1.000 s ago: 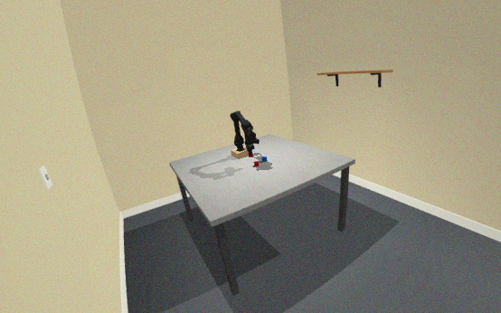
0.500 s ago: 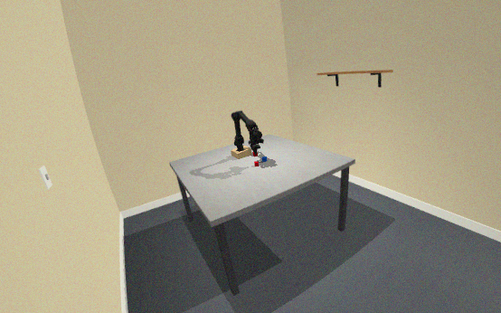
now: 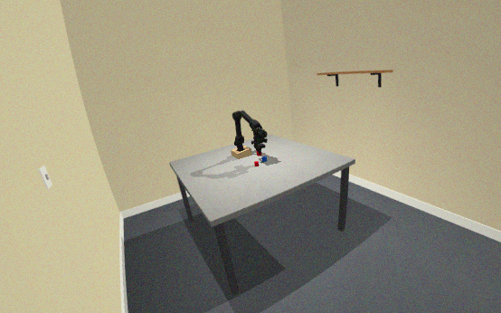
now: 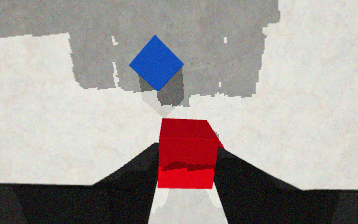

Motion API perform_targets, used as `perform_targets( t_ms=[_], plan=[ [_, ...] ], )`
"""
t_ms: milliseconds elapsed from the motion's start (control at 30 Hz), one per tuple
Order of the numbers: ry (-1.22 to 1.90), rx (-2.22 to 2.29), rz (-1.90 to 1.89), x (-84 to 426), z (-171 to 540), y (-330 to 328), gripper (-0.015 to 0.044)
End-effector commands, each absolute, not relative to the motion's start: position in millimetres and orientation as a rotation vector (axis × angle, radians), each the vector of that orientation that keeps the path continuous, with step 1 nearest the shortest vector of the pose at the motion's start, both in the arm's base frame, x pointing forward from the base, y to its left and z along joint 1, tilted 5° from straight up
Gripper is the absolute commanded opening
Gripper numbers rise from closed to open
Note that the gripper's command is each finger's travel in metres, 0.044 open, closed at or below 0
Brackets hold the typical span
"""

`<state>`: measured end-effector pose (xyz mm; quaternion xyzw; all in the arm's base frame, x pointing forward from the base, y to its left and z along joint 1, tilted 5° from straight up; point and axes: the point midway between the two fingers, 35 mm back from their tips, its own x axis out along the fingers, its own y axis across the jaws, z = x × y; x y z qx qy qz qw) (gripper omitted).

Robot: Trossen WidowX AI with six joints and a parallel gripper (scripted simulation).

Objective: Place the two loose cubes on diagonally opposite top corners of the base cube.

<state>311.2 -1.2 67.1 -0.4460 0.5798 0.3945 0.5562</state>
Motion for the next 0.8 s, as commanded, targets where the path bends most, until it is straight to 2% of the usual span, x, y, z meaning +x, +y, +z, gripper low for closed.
perform_targets(
  t_ms=[0, 367, 767],
  plan=[
    [1.363, -1.072, 0.948, 308.3, 63.2, 9.1, 0.0105],
    [1.335, -1.129, 1.009, 299.1, 53.5, 38.0, 0.0105],
    [1.335, -1.130, 1.010, 299.0, 52.9, 38.4, 0.0105]
  ],
)
